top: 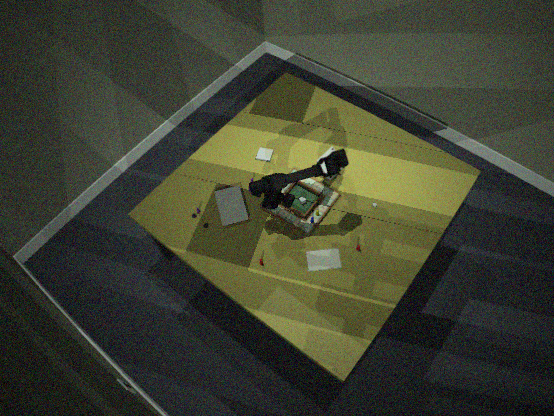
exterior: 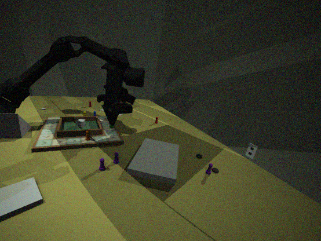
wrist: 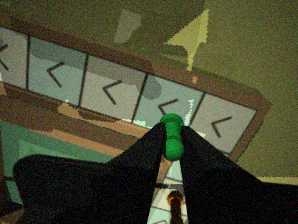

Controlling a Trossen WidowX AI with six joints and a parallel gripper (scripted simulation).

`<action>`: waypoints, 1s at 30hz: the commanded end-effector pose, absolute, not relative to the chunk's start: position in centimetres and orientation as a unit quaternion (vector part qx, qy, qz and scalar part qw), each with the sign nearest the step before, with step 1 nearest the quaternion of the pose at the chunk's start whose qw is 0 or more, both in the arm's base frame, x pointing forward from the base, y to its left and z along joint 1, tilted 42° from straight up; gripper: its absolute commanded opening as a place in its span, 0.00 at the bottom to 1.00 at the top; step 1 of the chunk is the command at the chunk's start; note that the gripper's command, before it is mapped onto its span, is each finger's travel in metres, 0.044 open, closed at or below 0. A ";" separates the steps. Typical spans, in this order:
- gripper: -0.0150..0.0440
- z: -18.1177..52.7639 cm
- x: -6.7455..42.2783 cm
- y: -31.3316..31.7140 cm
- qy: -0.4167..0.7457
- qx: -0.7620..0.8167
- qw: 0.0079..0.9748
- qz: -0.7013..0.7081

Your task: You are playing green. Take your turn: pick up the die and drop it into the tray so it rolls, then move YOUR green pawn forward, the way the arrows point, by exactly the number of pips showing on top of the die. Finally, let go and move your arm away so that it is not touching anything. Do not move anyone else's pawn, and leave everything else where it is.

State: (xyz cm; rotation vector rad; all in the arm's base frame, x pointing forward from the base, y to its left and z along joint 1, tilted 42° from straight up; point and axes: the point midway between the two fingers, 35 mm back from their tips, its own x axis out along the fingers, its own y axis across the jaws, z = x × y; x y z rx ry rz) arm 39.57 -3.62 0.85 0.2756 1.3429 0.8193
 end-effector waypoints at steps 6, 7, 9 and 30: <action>0.25 -0.1 39.4 -2.5 0.603 0.127 0.696 0.369; 0.25 -0.1 39.4 -2.4 0.603 0.127 0.696 0.369; 0.25 -0.4 39.4 -2.2 0.603 0.127 0.696 0.369; 0.88 2.4 39.6 -4.7 0.603 0.126 0.697 0.368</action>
